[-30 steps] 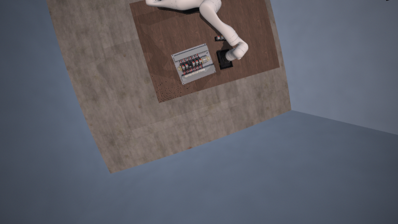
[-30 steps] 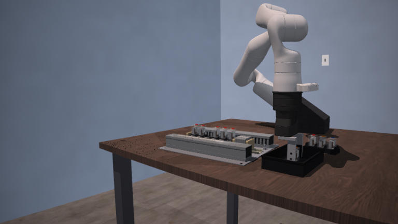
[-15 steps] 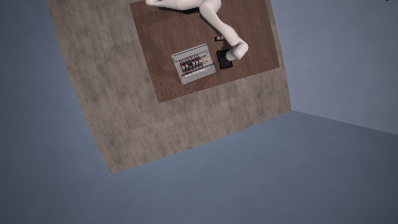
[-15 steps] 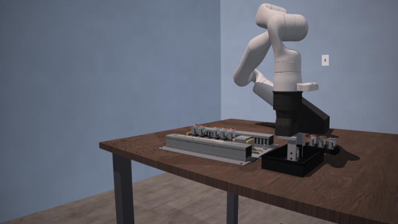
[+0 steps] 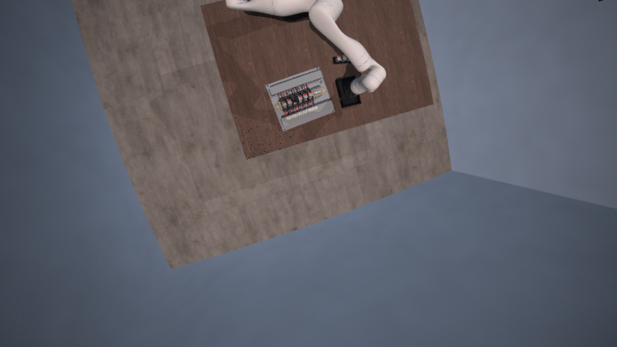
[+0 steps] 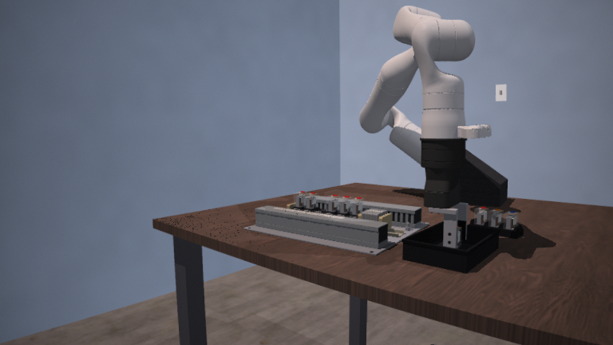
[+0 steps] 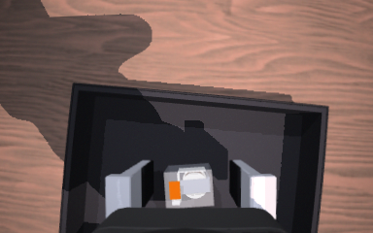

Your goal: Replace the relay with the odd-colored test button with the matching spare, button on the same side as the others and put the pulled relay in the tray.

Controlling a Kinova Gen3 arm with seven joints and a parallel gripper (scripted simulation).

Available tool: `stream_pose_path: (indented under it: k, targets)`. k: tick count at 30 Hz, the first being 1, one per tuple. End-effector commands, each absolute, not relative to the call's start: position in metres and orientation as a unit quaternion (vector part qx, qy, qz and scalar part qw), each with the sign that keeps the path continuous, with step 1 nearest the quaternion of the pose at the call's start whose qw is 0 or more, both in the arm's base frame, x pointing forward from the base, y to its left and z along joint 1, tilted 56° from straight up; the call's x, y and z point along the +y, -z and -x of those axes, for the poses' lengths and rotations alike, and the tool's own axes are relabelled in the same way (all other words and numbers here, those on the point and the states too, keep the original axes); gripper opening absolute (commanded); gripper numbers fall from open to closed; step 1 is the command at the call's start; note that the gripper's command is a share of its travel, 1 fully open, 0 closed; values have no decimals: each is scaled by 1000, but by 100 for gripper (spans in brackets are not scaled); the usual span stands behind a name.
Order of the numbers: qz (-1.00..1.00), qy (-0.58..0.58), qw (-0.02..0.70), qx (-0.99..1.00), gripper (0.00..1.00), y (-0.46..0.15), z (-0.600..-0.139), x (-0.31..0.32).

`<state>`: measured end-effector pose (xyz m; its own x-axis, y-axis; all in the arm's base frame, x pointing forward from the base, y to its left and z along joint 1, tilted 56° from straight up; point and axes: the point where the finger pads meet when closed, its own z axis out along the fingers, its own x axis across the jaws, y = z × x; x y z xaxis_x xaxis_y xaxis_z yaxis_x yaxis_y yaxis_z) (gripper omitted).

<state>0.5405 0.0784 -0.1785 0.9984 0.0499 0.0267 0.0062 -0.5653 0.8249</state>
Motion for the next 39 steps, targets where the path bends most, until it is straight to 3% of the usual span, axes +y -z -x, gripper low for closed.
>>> stream_pose_path:
  k: [1,39]
  targets:
    - [-884,-23,466,17,100,177,-541,81]
    - [-884,-21,467,19,100,175,-540,90]
